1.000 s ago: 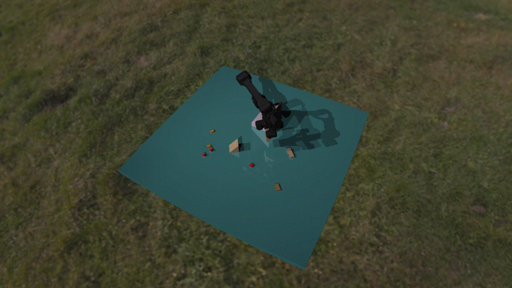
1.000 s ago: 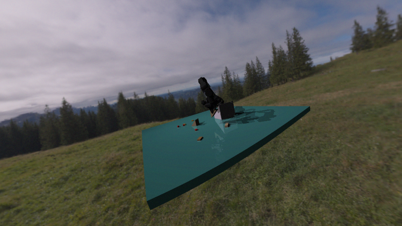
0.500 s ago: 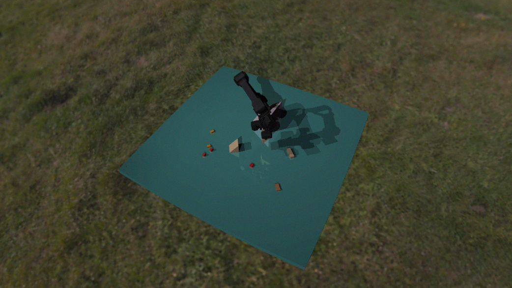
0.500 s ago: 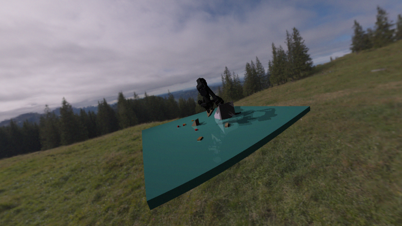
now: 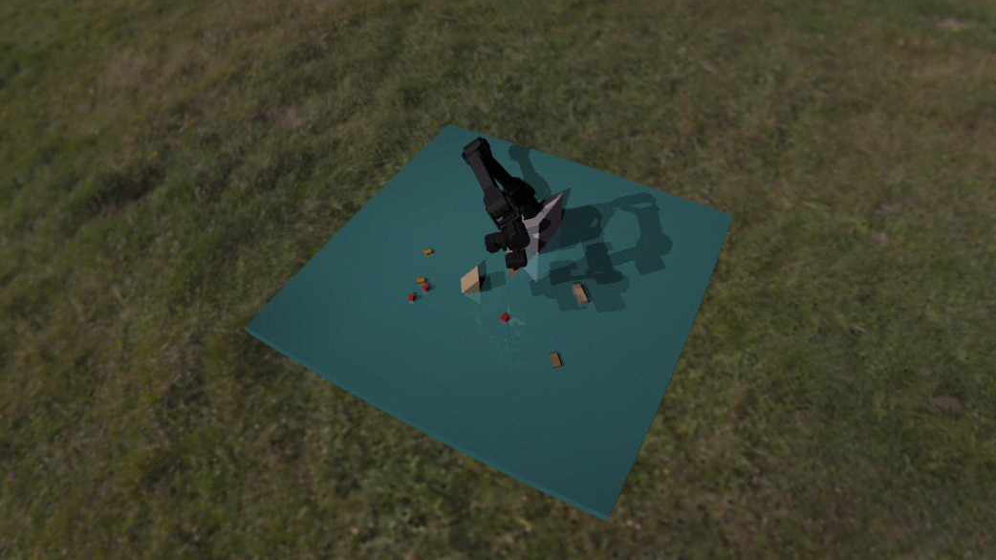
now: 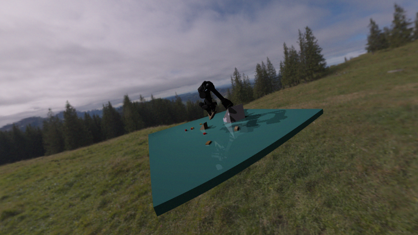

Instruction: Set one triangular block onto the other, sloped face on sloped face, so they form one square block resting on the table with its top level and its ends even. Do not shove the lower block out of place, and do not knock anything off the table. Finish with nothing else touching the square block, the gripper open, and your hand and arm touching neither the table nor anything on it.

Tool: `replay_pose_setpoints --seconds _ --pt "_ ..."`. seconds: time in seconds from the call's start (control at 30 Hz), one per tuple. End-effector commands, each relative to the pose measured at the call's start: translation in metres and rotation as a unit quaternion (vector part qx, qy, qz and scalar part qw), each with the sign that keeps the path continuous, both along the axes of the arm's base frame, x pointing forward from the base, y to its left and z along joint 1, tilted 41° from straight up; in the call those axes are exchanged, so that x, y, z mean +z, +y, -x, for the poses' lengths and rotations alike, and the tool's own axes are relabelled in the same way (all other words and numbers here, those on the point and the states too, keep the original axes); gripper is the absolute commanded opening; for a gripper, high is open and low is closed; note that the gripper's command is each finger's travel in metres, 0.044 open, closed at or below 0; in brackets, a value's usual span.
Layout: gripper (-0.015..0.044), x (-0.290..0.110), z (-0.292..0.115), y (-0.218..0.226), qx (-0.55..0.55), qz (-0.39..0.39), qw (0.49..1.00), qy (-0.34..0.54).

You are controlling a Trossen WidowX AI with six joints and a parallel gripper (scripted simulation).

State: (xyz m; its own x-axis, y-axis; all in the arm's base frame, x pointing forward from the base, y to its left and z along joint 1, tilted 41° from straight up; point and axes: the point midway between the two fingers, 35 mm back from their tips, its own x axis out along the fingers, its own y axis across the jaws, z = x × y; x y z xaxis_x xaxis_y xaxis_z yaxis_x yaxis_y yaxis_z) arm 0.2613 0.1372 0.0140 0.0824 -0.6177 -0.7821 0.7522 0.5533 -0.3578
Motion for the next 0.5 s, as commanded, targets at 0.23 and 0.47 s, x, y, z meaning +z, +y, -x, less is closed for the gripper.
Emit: replay_pose_setpoints --seconds 0.23,0.47 --pt "0.0 0.034 -0.036 -0.015 0.005 -0.004 1.0 -0.005" --pt "0.0 0.053 -0.054 -0.03 0.006 -0.003 1.0 -0.005"
